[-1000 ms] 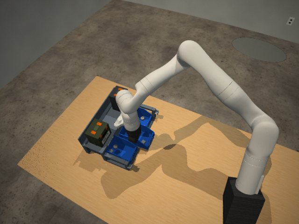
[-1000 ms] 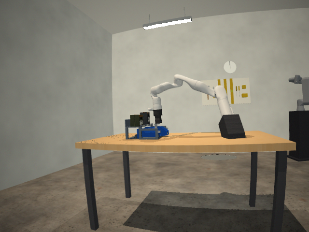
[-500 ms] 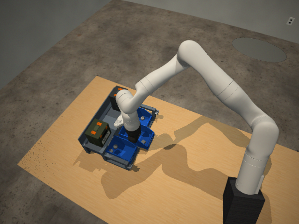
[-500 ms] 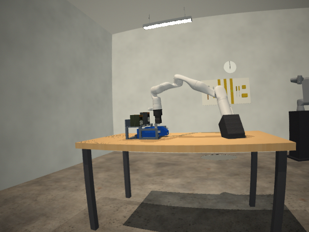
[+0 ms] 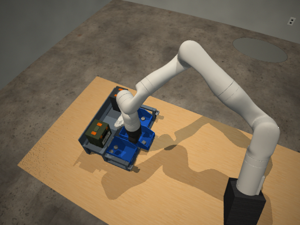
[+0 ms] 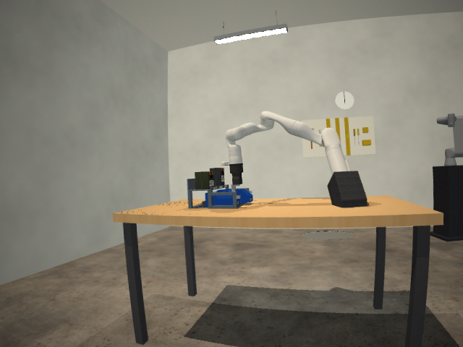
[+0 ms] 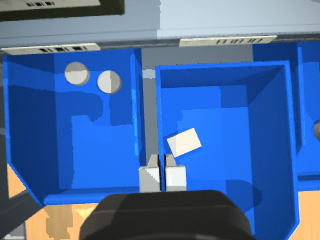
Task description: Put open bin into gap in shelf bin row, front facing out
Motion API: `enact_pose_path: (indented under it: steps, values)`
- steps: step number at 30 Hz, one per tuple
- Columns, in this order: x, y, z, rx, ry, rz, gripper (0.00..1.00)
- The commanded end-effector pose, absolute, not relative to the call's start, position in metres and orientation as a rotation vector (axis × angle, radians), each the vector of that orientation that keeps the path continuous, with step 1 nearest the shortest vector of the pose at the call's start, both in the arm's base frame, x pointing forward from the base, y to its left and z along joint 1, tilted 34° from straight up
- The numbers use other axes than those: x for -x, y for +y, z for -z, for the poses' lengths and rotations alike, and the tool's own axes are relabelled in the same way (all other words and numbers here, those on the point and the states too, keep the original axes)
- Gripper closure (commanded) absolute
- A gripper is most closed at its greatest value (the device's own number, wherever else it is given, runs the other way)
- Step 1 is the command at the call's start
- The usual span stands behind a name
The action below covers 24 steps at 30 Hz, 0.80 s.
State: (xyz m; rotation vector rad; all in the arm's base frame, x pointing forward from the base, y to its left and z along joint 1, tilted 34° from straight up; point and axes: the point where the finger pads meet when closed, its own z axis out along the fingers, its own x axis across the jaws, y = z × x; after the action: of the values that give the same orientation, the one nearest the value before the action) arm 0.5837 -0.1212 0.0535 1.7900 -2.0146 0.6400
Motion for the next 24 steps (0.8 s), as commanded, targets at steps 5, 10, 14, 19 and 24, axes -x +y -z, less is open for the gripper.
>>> enact_pose_path:
  steps: [5,10,14,19,24]
  values:
    - [-0.5857,-0.1198,-0.0524,-1.795,-2.019,-0.647,0.68]
    - [-0.5855,-0.1198,-0.0524,-1.794,-2.019,-0.646,0.68]
    - [-0.5853,-0.1198,-0.0525,-1.793,-2.019,-0.646,0.68]
    - [-0.5852,-0.1198,-0.0525,-1.793,-2.019,-0.646,0.68]
    - [-0.585,-0.1199,-0.0525,-1.792,-2.019,-0.645,0.68]
